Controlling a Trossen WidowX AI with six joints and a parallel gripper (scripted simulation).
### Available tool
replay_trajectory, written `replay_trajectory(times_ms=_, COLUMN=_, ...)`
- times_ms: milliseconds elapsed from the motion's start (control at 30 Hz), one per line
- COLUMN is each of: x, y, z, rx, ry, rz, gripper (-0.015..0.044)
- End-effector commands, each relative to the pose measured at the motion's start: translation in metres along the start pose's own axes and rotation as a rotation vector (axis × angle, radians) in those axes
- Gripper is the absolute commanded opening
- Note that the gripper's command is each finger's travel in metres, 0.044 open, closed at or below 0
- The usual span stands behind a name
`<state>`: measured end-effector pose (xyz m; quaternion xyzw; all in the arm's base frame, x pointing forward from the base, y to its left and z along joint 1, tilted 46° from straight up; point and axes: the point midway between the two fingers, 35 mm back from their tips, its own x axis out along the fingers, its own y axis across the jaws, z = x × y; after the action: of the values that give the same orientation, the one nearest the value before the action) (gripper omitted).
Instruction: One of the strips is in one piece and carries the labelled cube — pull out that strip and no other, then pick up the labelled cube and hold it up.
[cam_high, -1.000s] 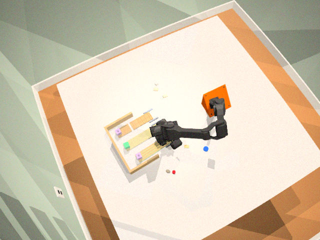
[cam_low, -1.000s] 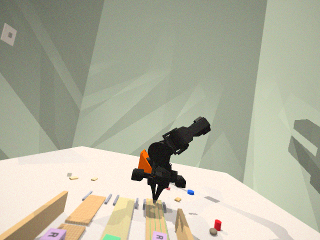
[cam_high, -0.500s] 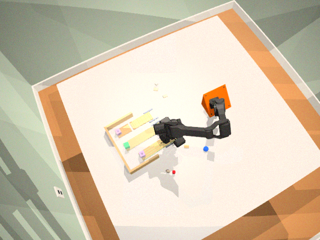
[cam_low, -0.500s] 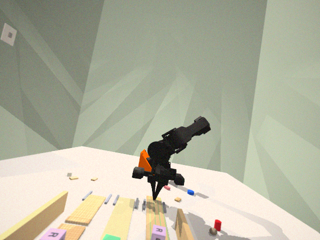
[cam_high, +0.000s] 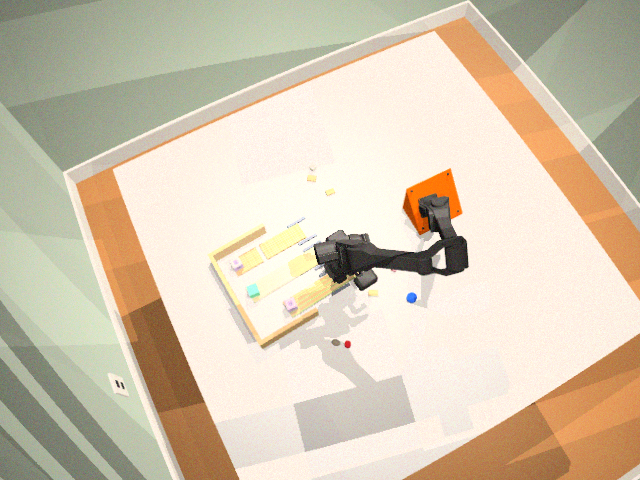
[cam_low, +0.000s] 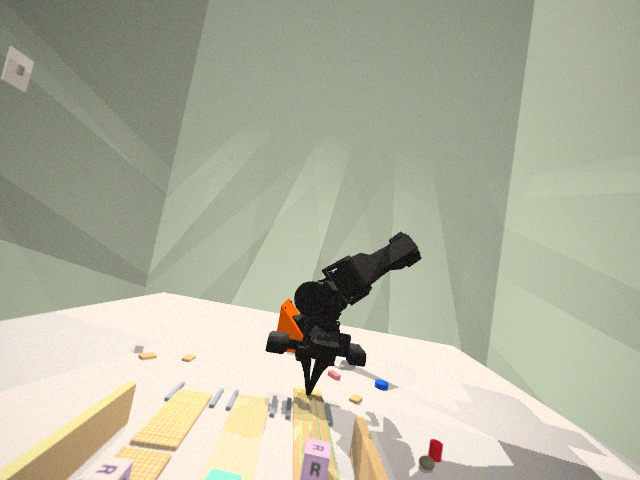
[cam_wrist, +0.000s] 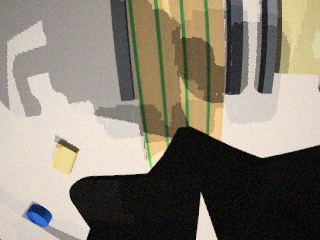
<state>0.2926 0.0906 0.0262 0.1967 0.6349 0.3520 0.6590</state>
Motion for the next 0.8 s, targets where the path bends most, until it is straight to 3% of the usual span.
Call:
replay_trajectory(times_ms=0, x=0.004, y=0.000, z=-0.012, rx=0.003, ry=0.019, rz=0.002, gripper=0.0000)
replay_trajectory(times_ms=767, x=0.004, y=0.001, z=-0.047, rx=0.004, ry=0.020, rz=0.002, gripper=0.0000)
